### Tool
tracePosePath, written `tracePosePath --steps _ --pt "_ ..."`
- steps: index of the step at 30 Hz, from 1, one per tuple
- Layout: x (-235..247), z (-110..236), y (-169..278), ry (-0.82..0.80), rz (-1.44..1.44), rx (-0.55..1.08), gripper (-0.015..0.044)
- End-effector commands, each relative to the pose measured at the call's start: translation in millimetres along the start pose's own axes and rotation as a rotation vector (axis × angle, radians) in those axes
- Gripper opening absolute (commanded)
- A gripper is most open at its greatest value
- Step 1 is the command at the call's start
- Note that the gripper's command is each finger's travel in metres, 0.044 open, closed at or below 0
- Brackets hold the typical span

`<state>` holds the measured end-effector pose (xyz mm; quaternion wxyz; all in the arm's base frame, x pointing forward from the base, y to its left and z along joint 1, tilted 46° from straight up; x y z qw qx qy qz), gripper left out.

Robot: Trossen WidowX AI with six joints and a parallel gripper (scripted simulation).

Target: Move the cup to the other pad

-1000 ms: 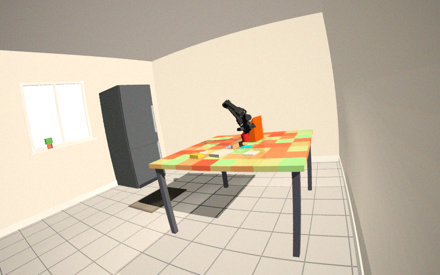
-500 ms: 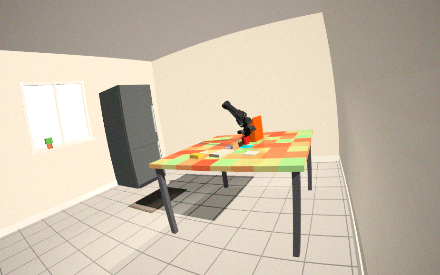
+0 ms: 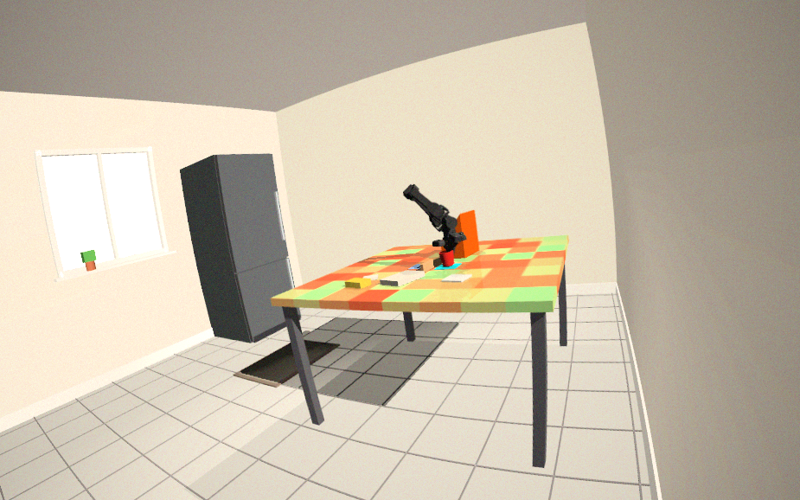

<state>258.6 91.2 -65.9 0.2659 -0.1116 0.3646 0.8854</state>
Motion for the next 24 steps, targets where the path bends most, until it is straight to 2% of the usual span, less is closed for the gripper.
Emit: tracePosePath --steps 1,8,13,24 --pt "-0.3 0.6 -0.1 0.000 -0.001 -0.001 0.0000" --pt "-0.3 0.6 -0.1 0.000 -0.001 -0.001 0.0000" --pt "-0.3 0.6 -0.1 0.000 -0.001 -0.001 0.0128" --pt "-0.4 6.2 -0.6 0.000 0.000 -0.001 0.0128"
Point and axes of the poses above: the point midway between the two fingers, 35 mm back from their tips, its own z axis back along the fingers, its own x axis across the jaws, y = z × x, the point moved 7 cm from there along z, back along the fingers, and after that the axes turned 7 degrees about -z, right-handed, at the moved point
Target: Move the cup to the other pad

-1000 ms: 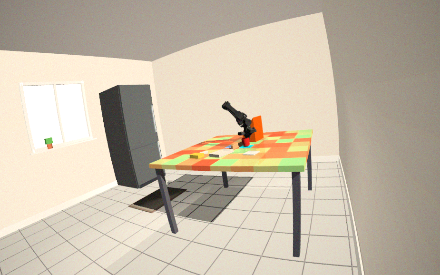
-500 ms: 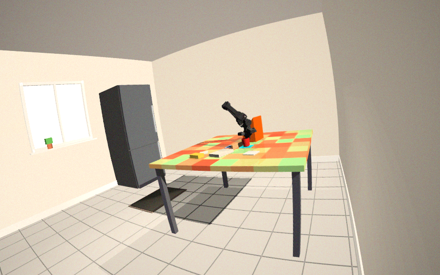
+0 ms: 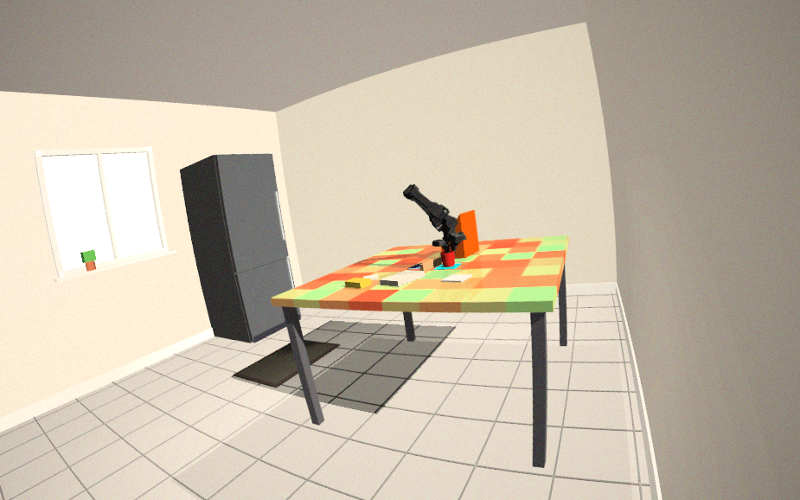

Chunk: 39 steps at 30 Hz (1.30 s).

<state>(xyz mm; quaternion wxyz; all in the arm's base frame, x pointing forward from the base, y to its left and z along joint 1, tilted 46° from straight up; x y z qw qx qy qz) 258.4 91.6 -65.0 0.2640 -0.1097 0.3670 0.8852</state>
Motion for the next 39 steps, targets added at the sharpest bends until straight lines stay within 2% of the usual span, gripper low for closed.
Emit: tracePosePath --steps 1,31,39 --pt "-0.5 6.9 -1.1 0.001 -0.005 -0.006 0.0128" --pt "4.6 50.8 4.2 0.004 0.004 -0.003 0.0128" --pt "4.7 46.0 3.3 0.005 0.013 0.007 0.0338"
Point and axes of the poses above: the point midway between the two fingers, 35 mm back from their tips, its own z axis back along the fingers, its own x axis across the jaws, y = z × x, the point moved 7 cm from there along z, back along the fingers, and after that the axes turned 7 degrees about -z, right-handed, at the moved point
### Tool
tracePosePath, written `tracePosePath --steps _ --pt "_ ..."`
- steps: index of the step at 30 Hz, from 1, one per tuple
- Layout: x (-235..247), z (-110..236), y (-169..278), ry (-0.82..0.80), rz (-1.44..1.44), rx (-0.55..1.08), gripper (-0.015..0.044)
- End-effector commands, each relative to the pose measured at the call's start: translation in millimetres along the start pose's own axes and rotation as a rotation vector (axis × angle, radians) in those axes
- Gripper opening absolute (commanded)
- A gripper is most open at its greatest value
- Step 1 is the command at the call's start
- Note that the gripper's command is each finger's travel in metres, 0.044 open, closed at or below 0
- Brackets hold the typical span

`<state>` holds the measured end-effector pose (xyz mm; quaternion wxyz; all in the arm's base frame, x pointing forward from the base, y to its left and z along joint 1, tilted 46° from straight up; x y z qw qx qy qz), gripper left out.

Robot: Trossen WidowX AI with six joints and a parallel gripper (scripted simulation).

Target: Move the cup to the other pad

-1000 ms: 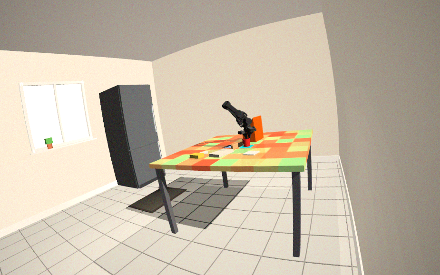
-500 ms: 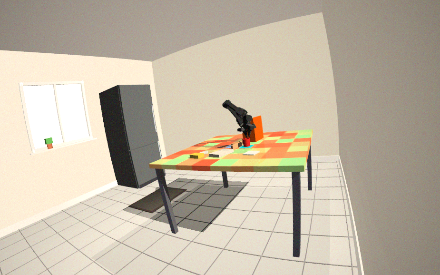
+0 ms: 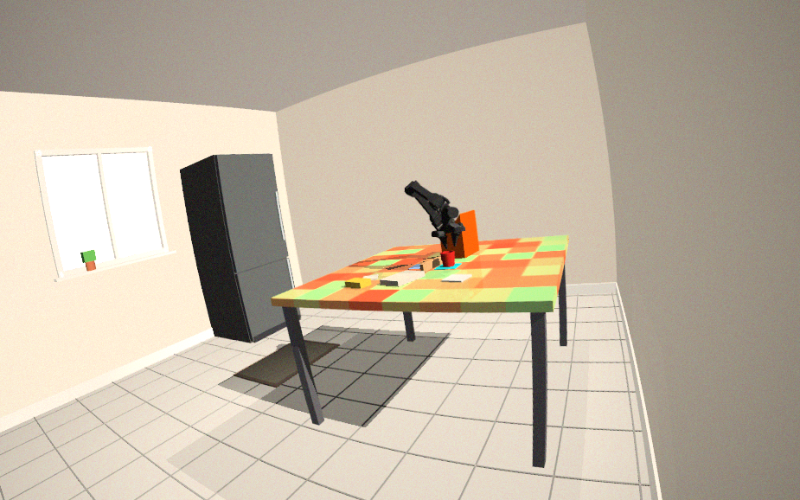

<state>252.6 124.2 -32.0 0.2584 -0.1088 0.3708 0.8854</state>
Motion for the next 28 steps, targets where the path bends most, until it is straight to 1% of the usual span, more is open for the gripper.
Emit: tracePosePath --steps 1,4,16,28 --pt "0.0 0.4 -0.2 0.000 0.001 0.000 0.0364" --pt "-0.3 7.3 -0.7 0.000 0.000 -0.001 0.0440" --pt "1.0 63.8 2.8 -0.002 -0.007 -0.010 0.0440" --pt "1.8 60.1 2.1 0.001 0.002 -0.003 0.0440"
Point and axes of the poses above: the point midway between the two fingers, 35 mm back from their tips, its own z axis back along the fingers, its own x axis across the jaws, y = z × x, the point moved 7 cm from there along z, back along the fingers, and after that the axes turned 7 degrees about -z, right-handed, at the moved point
